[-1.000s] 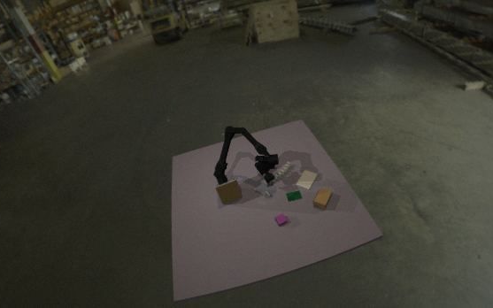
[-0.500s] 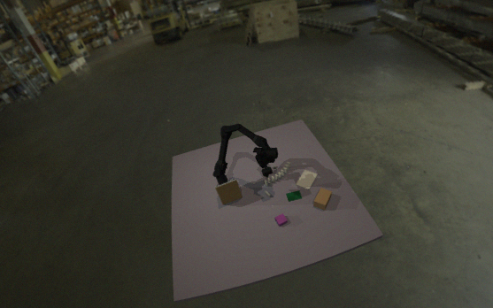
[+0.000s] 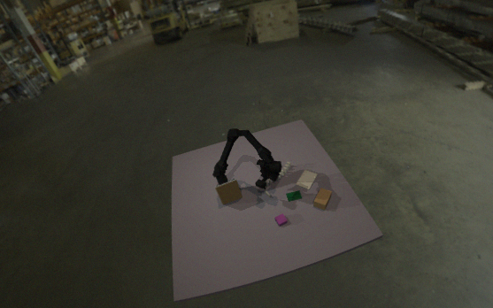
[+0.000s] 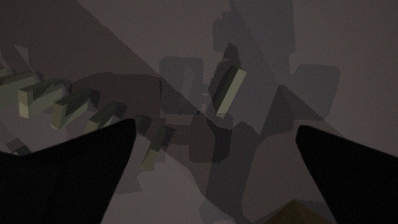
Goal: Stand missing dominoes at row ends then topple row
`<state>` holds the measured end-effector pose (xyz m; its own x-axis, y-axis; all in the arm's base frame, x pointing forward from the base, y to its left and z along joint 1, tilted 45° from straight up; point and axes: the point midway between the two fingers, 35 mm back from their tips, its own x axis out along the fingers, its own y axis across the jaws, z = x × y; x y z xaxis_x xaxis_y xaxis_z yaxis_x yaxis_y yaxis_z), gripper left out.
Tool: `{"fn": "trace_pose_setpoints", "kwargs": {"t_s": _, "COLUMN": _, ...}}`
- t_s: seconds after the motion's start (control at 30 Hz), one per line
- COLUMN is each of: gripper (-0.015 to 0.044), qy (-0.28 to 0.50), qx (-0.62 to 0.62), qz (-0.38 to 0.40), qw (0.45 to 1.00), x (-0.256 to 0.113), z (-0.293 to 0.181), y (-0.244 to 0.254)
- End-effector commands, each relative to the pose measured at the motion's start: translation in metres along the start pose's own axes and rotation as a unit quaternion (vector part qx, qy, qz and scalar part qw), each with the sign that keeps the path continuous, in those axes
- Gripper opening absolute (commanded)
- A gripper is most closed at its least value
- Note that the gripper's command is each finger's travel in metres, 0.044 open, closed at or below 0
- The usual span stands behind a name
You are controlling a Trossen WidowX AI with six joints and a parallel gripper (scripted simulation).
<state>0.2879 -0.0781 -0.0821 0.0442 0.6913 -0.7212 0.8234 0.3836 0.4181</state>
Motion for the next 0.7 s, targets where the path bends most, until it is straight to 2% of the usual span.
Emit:
{"fn": "trace_pose_setpoints", "kwargs": {"t_s": 0.0, "gripper": 0.0440, "qy": 0.005, "qx": 0.179, "qz": -0.008, "qw": 0.984, "x": 0.024, "z": 0.012, "y": -0.026}}
{"fn": "trace_pose_setpoints", "kwargs": {"t_s": 0.33, "gripper": 0.0440, "qy": 0.005, "qx": 0.179, "qz": -0.008, "qw": 0.984, "x": 0.025, "z": 0.012, "y": -0.026}}
{"fn": "trace_pose_setpoints", "kwargs": {"t_s": 0.53, "gripper": 0.0440, "qy": 0.006, "qx": 0.179, "qz": -0.007, "qw": 0.984, "x": 0.082, "z": 0.011, "y": -0.026}}
{"fn": "trace_pose_setpoints", "kwargs": {"t_s": 0.67, "gripper": 0.0440, "qy": 0.007, "qx": 0.179, "qz": -0.007, "qw": 0.984, "x": 0.089, "z": 0.011, "y": -0.026}}
